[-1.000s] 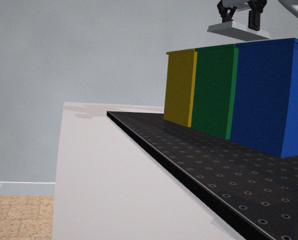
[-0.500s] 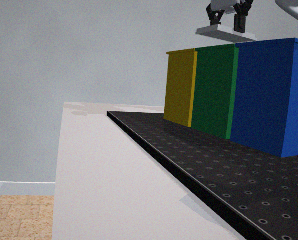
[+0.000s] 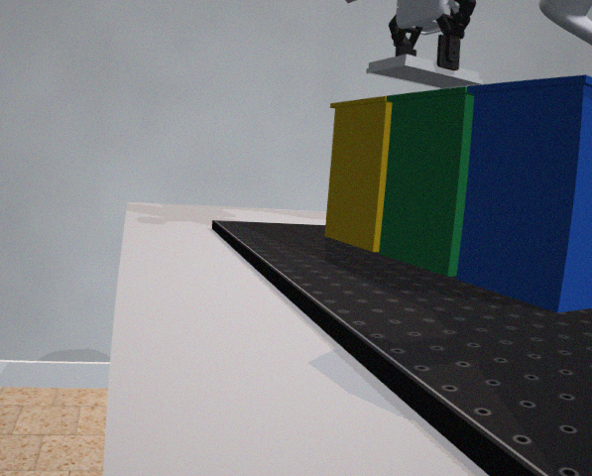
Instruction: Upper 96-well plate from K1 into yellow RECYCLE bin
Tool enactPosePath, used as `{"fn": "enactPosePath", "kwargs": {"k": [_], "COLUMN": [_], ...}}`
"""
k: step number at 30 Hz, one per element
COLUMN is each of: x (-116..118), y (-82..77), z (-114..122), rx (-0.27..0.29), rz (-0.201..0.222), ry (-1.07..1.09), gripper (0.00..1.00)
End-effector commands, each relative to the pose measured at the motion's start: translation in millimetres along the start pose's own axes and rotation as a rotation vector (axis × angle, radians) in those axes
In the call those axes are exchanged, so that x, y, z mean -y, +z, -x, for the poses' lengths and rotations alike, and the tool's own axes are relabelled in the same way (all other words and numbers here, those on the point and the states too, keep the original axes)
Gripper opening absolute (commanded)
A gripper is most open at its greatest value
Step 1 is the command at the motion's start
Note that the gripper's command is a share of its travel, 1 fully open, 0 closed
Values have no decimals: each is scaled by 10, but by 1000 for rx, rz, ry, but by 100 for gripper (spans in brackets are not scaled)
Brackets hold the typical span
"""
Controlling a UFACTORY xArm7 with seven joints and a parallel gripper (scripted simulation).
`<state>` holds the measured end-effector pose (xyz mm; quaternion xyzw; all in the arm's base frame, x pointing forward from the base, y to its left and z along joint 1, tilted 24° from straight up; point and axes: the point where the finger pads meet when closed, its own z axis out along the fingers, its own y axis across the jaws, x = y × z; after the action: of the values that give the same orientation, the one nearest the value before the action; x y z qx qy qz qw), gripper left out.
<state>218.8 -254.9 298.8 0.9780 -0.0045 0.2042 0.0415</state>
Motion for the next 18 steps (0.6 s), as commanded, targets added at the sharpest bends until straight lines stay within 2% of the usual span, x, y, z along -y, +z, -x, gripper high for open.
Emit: {"fn": "enactPosePath", "kwargs": {"k": [1,18], "x": [-146,-198], "y": [-5,-4], "z": [-20,-25], "rx": [-2,-2], "rz": [2,2], "ry": [-1,-1], "gripper": [0,0]}}
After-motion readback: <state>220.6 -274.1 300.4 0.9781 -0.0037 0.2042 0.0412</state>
